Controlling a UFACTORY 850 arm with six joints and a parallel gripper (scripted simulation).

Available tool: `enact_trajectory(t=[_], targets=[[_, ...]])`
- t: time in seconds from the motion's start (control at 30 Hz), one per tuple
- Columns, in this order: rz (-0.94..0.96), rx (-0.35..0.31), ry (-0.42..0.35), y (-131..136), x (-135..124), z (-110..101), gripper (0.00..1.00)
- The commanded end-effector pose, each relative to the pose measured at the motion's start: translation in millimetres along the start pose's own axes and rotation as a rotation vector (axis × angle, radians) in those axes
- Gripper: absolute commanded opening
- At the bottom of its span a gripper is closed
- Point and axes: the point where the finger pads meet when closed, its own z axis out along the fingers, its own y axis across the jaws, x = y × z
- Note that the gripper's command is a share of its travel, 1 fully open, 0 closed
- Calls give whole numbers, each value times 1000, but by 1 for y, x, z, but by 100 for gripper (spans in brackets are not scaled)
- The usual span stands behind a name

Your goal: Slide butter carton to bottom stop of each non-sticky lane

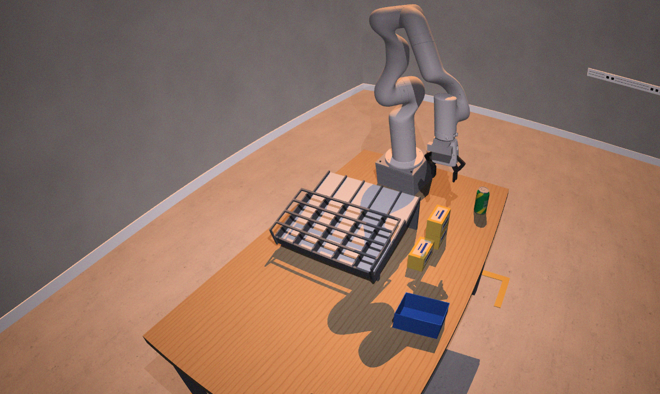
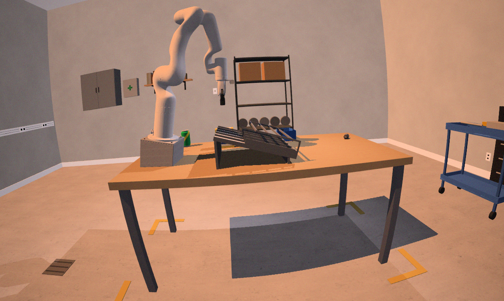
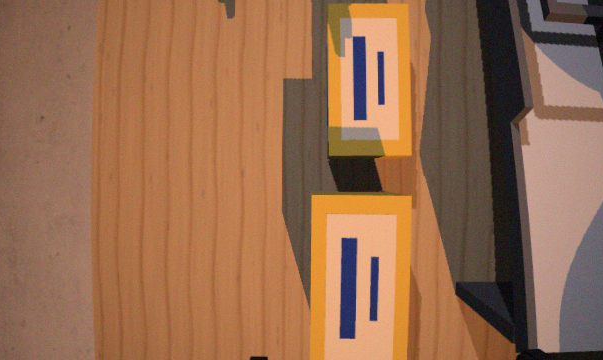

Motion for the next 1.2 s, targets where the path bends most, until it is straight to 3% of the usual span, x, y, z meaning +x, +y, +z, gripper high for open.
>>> enact_trajectory(t=[0.0, 0.5, 0.57, 0.6, 1.07, 1.13, 1.17], targets=[[0, 0, 2, -1, 1, 0, 90], [0, 2, 1, 2, 1, 59, 90], [0, 2, 1, 2, 1, 59, 90], [0, 3, -2, 2, 0, 49, 90], [0, 3, -2, 4, 1, 104, 90], [0, 3, -2, 4, 1, 104, 90], [-1, 5, -8, 4, 0, 93, 90]])
